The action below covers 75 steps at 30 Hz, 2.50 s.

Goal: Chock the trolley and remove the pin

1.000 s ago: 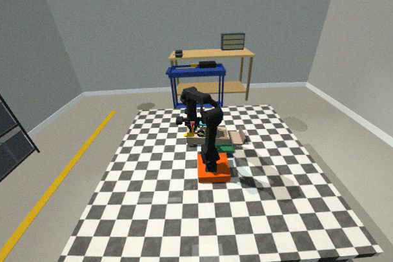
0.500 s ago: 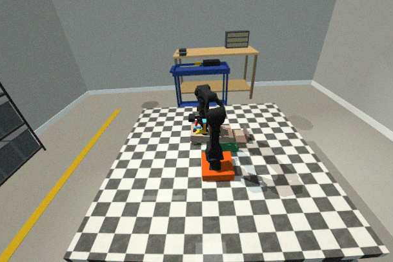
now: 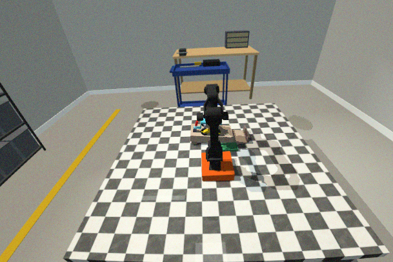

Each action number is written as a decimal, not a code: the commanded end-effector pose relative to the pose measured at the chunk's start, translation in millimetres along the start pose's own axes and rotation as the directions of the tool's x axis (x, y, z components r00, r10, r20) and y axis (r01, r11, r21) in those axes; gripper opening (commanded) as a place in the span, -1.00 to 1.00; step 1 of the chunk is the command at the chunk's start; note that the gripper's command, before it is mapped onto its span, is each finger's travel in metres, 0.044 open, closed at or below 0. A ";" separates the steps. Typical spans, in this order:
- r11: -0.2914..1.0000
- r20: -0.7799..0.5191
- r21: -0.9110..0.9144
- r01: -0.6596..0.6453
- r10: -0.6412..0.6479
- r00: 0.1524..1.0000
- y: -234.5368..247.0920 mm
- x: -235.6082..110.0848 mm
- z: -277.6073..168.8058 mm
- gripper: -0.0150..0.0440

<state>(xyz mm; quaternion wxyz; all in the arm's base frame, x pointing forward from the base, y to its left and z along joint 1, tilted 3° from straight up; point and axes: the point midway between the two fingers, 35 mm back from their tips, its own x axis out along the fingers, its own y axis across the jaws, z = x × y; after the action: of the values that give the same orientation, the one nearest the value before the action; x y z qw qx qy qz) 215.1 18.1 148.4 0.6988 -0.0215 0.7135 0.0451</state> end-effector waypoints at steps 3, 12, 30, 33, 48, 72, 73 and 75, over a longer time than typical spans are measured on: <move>1.000 -0.007 -0.003 0.006 -0.006 1.000 -22.5 2.3 5.4 -0.49; 1.000 -0.007 -0.003 0.010 -0.010 1.000 -56.0 4.5 12.0 -0.49; 1.000 -0.006 -0.002 0.017 -0.017 1.000 -127.0 10.2 27.8 -0.49; 1.000 -0.005 -0.002 0.018 -0.018 1.000 -138.6 12.0 30.6 -0.49; 0.996 -0.005 -0.003 -0.088 0.088 0.996 -146.9 14.5 44.5 -0.49; 0.996 -0.003 -0.003 -0.088 0.088 0.996 -147.0 48.4 61.9 -0.49; 0.996 -0.003 -0.003 -0.088 0.088 0.996 -146.9 50.3 62.0 -0.49; 0.996 -0.003 -0.003 -0.088 0.088 0.996 -146.6 54.3 62.3 -0.49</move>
<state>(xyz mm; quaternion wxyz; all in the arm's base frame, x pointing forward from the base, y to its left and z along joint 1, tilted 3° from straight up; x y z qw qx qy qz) 290.6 -122.1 97.9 0.6995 0.0030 0.7107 0.0749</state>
